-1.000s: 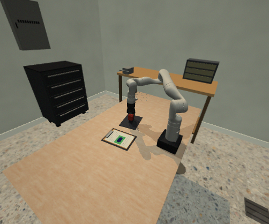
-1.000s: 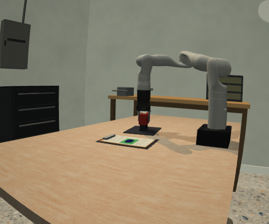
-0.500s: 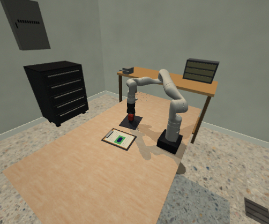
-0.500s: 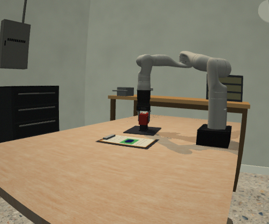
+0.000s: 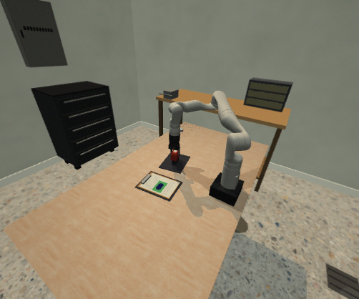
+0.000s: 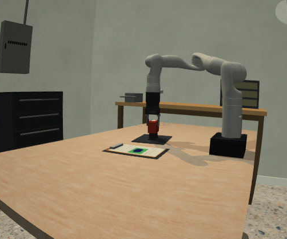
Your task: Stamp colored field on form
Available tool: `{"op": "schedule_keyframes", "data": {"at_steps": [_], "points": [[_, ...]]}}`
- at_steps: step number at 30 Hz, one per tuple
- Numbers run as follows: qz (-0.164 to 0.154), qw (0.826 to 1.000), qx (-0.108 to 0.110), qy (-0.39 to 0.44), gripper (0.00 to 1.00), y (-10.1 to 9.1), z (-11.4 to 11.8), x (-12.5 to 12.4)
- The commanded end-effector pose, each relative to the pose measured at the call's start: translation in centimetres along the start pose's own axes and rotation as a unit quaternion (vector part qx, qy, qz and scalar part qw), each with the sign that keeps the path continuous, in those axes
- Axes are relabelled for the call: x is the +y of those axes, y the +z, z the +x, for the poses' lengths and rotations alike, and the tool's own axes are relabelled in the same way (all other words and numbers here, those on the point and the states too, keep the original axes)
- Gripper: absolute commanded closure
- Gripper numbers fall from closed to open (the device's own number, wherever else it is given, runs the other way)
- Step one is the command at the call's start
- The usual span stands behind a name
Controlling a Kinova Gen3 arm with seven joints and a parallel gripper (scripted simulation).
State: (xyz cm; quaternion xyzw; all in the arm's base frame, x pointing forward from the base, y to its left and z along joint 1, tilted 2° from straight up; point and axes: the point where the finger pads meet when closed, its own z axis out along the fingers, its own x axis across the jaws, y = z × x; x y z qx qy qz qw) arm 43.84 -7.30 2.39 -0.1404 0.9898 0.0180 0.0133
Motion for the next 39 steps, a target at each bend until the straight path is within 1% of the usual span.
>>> {"op": "schedule_keyframes", "data": {"at_steps": [1,3,5,7,9,39], "points": [[0.007,1.000,-0.001,0.001,0.00,-3.3,-0.1,-0.6],[0.007,1.000,-0.001,0.001,0.00,-5.0,-0.1,-0.5],[0.007,1.000,-0.001,0.001,0.00,-6.2,-0.1,-0.5],[0.007,1.000,-0.001,0.001,0.00,-6.2,-0.1,-0.5],[0.007,1.000,-0.001,0.001,0.00,-6.9,-0.1,-0.5],[0.008,1.000,-0.001,0.000,0.00,-7.0,0.0,-0.5]]}}
